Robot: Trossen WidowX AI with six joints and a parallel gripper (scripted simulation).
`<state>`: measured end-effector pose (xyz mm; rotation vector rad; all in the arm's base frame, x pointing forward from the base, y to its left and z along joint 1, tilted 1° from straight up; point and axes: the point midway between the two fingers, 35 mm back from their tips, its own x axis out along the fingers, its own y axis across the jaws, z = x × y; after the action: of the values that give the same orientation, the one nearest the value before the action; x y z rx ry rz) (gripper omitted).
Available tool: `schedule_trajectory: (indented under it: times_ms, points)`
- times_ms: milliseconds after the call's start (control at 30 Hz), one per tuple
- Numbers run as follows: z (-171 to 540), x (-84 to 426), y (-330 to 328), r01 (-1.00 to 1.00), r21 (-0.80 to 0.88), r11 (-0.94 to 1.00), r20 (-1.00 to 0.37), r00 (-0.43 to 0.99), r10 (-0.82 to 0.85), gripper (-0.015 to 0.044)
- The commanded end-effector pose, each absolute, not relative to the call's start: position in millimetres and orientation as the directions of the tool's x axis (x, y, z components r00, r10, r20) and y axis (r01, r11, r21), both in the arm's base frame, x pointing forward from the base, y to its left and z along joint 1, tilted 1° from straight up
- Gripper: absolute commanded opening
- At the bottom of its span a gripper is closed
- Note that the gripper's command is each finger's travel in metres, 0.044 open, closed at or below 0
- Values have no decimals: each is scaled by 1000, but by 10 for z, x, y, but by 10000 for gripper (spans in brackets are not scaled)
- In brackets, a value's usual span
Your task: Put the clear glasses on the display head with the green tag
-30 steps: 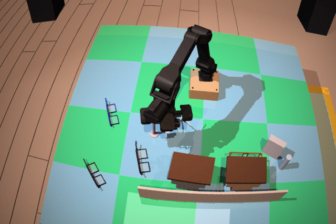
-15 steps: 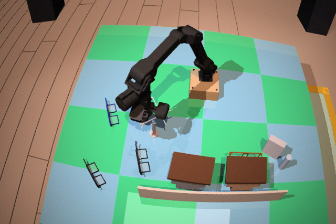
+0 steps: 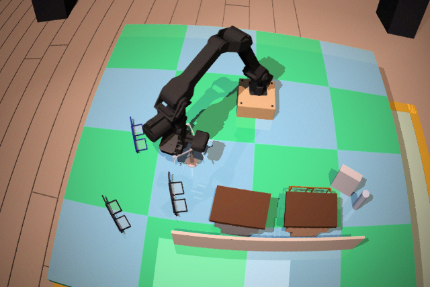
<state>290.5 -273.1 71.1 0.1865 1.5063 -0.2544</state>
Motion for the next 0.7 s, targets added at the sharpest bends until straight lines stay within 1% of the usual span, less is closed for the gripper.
schedule_trajectory:
  times_ms: [0, 667]
  points:
    - [510, 2896, -2718, 283, -28, 959, -998, 41, -41, 0]
    - [500, 2792, -2783, 283, -28, 959, -998, 41, -42, 0]
